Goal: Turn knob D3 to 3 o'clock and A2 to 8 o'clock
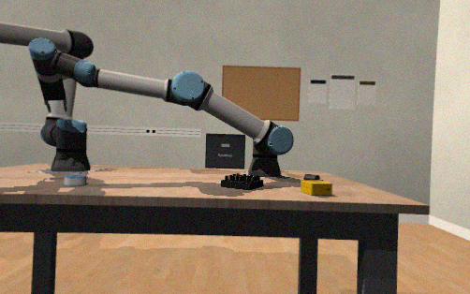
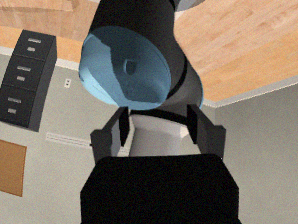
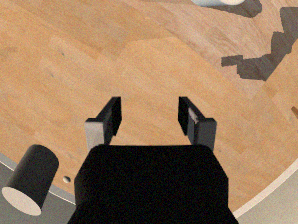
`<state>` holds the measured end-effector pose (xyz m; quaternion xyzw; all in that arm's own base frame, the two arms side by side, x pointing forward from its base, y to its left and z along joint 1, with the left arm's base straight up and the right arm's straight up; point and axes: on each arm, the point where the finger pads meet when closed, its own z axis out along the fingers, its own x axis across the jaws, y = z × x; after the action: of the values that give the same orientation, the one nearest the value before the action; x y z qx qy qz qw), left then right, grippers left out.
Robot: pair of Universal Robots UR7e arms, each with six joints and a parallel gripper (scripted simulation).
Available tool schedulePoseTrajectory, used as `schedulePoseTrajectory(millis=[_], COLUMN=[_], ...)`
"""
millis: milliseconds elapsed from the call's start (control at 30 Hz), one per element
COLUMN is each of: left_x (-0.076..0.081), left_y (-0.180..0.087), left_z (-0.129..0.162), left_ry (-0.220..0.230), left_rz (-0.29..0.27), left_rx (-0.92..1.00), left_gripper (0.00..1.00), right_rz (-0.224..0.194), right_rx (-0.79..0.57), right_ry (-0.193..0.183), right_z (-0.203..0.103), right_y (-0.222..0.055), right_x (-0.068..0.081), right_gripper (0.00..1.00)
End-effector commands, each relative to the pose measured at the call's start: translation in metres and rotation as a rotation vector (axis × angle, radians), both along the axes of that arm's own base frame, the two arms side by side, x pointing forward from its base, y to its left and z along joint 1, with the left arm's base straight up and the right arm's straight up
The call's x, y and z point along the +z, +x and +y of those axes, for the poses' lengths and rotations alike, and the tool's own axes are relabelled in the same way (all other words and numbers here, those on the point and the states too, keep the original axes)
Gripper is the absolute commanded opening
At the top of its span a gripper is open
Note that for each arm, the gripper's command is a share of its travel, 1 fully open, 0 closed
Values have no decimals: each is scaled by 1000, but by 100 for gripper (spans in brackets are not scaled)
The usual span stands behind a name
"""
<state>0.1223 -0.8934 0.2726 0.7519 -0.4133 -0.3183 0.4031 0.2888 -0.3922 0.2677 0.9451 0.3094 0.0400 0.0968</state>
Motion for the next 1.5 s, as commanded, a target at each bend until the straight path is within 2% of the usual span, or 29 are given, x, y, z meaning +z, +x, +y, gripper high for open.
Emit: schedulePoseTrajectory(millis=[0, 33, 300, 533, 600, 767, 967, 1467], left_x=[2, 2, 2, 2, 2, 2, 2, 3], left_y=[0, 0, 0, 0, 0, 0, 0, 0], left_z=[0, 0, 0, 0, 0, 0, 0, 0], left_ry=[-2, -2, -2, -2, -2, -2, -2, -5], left_rz=[0, 0, 0, 0, 0, 0, 0, -1], left_rx=[0, 0, 0, 0, 0, 0, 0, 0], left_gripper=[100, 100, 100, 100, 100, 100, 100, 100], right_rz=[20, 20, 57, 74, 74, 80, 83, 83], right_rx=[-108, -108, -334, -483, -483, -554, -598, -610], right_ry=[28, 28, 99, 150, 150, 175, 192, 196], right_z=[-23, -23, -34, -27, -27, -19, -13, -12], right_y=[-53, -53, -160, -227, -227, -257, -276, -281], right_x=[-14, -14, -45, -65, -65, -74, -79, -81], right_gripper=[100, 100, 100, 100, 100, 100, 100, 100])
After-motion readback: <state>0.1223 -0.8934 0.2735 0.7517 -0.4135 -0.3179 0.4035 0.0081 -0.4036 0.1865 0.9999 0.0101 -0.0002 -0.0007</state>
